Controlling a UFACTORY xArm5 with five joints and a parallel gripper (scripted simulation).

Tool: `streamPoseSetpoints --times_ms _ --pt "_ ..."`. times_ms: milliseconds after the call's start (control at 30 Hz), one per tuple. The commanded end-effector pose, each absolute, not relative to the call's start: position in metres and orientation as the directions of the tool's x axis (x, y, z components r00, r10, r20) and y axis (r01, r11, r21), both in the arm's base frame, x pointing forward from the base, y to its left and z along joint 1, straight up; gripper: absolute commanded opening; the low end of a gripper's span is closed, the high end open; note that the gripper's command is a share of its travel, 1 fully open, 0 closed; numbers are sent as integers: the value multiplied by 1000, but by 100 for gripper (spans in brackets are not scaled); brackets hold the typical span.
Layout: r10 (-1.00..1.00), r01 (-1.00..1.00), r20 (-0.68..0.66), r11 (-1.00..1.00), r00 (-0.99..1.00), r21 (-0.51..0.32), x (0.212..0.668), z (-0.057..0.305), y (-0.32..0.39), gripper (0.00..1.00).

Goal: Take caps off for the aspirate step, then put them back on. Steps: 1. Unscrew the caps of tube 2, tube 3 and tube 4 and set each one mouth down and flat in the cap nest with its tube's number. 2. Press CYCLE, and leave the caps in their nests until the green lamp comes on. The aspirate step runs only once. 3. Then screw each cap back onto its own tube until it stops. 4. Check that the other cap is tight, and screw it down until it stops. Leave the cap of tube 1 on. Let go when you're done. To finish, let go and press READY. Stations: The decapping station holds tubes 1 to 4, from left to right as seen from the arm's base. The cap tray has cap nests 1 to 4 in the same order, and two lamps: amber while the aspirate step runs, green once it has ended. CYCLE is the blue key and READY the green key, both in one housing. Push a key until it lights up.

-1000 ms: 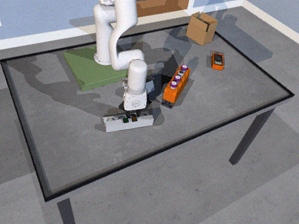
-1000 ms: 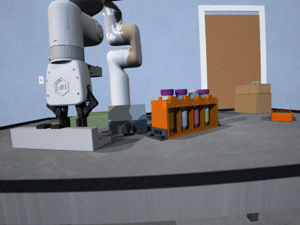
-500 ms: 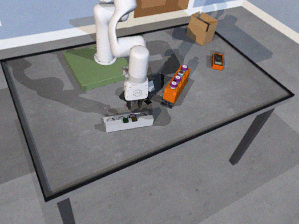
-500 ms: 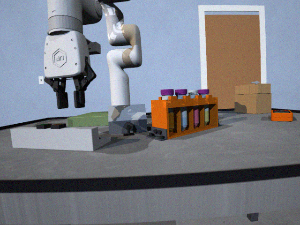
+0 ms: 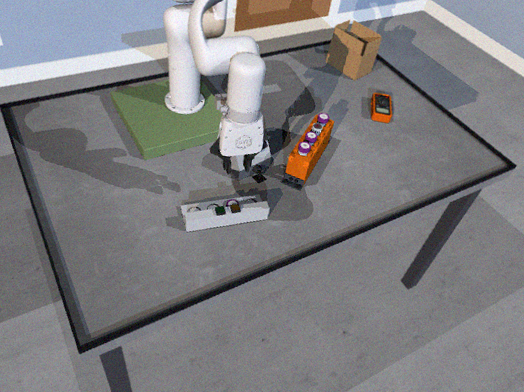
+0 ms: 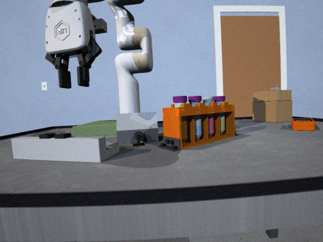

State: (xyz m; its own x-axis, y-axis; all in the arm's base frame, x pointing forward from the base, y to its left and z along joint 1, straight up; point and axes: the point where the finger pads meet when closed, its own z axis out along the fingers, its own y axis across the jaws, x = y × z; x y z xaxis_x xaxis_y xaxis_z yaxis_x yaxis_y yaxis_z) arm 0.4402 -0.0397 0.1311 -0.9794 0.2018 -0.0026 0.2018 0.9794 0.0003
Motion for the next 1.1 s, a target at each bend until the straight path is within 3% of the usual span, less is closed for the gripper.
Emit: streamPoseSetpoints --times_ms 0,100,400,467,700,967,1033,1067 --pt "202 202 -2 979 -979 1 440 135 -40 46" --pt "438 438 -2 899 -899 2 434 135 -15 46" --pt "716 716 0 698 -698 2 425 135 20 46" --pt "716 716 0 698 -698 2 425 135 20 46" --pt "908 908 1 420 -420 3 416 135 53 46" --pt "993 993 2 114 -114 2 408 136 84 46" --pt "993 993 2 114 -114 2 408 136 84 46" --pt "1000 1000 2 10 -10 2 406 136 92 46"
